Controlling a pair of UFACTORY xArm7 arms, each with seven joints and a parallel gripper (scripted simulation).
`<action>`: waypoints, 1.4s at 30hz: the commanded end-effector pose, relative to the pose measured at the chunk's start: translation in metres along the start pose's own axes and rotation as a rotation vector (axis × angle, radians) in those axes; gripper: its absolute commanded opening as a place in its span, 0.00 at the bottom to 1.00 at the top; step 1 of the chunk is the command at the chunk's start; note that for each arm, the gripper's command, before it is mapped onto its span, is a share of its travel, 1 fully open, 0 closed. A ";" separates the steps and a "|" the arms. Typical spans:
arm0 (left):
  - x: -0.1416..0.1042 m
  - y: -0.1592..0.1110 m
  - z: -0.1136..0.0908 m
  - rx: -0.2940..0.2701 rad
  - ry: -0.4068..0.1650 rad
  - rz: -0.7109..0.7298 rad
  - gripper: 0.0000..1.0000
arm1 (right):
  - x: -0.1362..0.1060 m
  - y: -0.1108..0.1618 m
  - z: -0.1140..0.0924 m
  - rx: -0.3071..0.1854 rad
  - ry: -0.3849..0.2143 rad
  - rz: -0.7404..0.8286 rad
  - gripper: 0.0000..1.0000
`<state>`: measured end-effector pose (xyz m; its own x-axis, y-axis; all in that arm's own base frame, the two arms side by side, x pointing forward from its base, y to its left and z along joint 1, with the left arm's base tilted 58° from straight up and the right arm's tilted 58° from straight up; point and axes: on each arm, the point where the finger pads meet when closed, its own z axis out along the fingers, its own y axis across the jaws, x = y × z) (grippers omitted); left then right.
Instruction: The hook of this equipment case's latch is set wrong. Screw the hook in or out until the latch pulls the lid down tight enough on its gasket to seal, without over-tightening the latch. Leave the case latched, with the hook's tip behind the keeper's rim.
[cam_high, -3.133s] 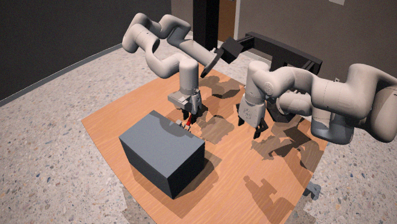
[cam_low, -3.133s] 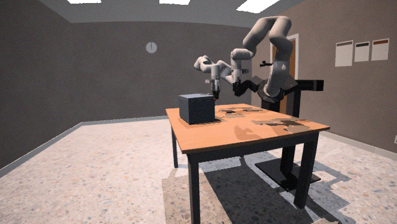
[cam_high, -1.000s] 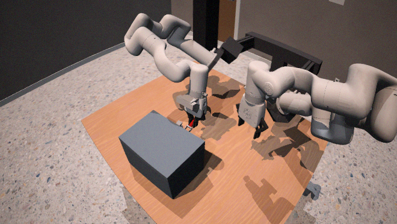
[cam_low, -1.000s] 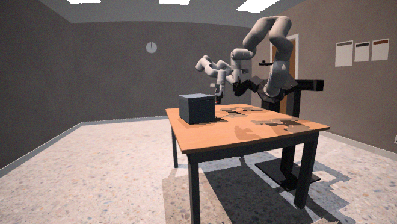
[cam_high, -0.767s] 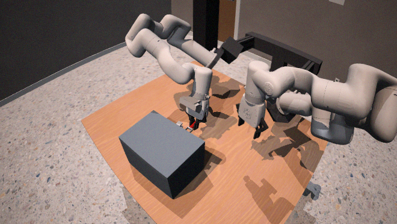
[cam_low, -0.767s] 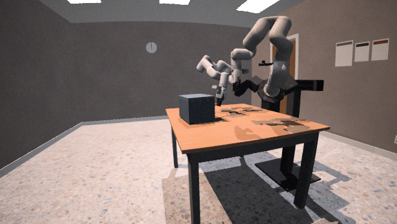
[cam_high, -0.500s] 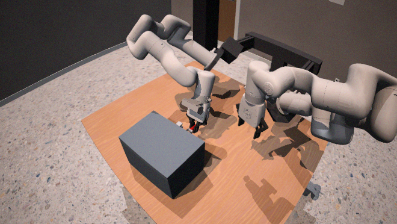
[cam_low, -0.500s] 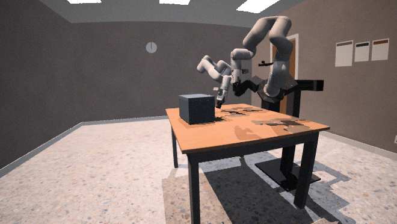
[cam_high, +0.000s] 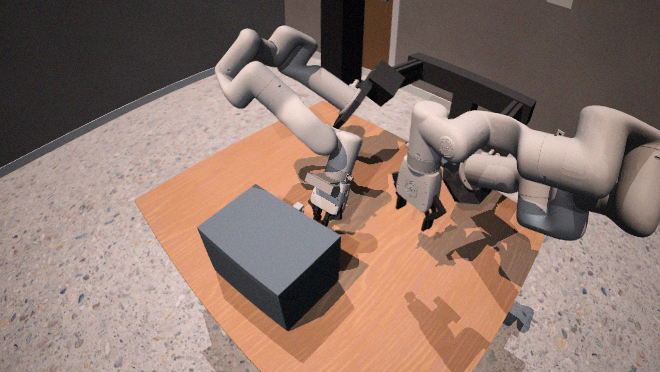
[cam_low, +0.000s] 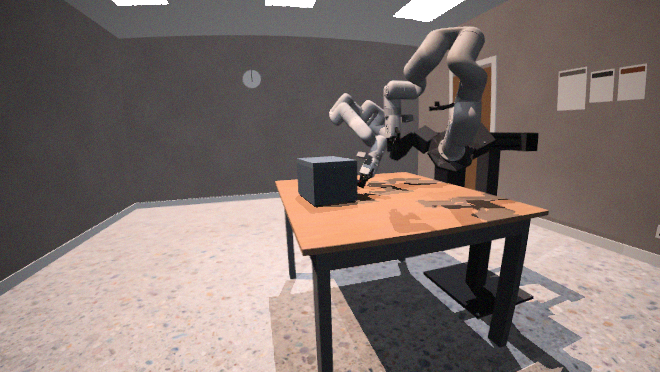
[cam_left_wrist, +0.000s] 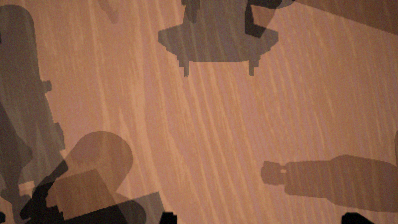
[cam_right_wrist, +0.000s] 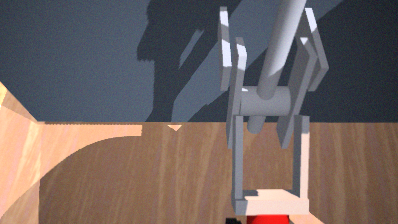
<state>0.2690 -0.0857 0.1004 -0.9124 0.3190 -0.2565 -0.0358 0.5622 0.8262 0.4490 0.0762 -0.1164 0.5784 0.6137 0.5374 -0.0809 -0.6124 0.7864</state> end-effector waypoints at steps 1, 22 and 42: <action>-0.001 -0.001 -0.001 0.003 -0.003 0.000 1.00 | 0.004 0.000 0.010 -0.001 0.049 0.005 0.19; -0.001 -0.001 -0.001 0.003 -0.003 0.000 1.00 | 0.007 0.000 0.020 -0.001 0.088 0.005 0.19; -0.001 -0.001 -0.001 0.003 -0.003 0.000 1.00 | 0.009 0.000 0.026 0.001 0.088 0.005 0.41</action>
<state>0.2690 -0.0857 0.1004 -0.9124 0.3190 -0.2565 -0.0358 0.5622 0.8262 0.4775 0.0656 -0.1179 0.5042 0.6519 0.5664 -0.0899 -0.6127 0.7852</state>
